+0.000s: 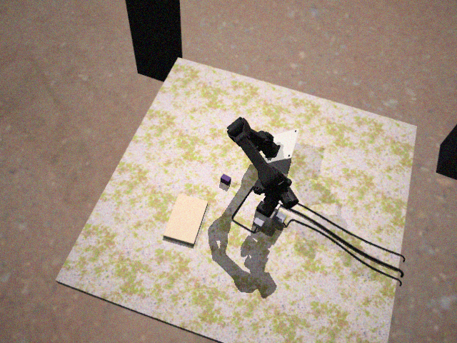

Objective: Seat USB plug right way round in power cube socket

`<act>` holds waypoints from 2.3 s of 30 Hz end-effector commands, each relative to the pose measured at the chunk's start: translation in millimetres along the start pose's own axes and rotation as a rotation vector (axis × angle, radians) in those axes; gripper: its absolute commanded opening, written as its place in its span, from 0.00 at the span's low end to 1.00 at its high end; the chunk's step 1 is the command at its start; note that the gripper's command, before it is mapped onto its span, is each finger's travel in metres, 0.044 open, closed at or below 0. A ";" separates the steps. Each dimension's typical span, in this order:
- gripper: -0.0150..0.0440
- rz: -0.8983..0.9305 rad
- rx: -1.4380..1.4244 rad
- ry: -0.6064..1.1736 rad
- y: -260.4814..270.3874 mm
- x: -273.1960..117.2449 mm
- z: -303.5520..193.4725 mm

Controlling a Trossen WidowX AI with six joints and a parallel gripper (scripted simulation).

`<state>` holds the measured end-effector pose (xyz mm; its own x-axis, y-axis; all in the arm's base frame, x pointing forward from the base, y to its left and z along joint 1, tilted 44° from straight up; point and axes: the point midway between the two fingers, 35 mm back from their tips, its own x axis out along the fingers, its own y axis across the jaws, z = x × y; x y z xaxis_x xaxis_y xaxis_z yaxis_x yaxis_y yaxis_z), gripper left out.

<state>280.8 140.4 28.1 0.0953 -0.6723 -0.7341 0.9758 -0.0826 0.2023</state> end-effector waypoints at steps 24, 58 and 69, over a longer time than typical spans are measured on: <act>0.25 0.000 0.000 0.000 -0.2 -15.0 -0.1; 0.25 0.000 -0.112 -0.004 0.2 -27.7 0.9; 0.25 -0.001 -0.410 -0.005 0.3 -27.3 1.1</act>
<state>278.3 157.9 49.2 0.0945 -0.6769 -0.7300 0.9877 0.1557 -0.0166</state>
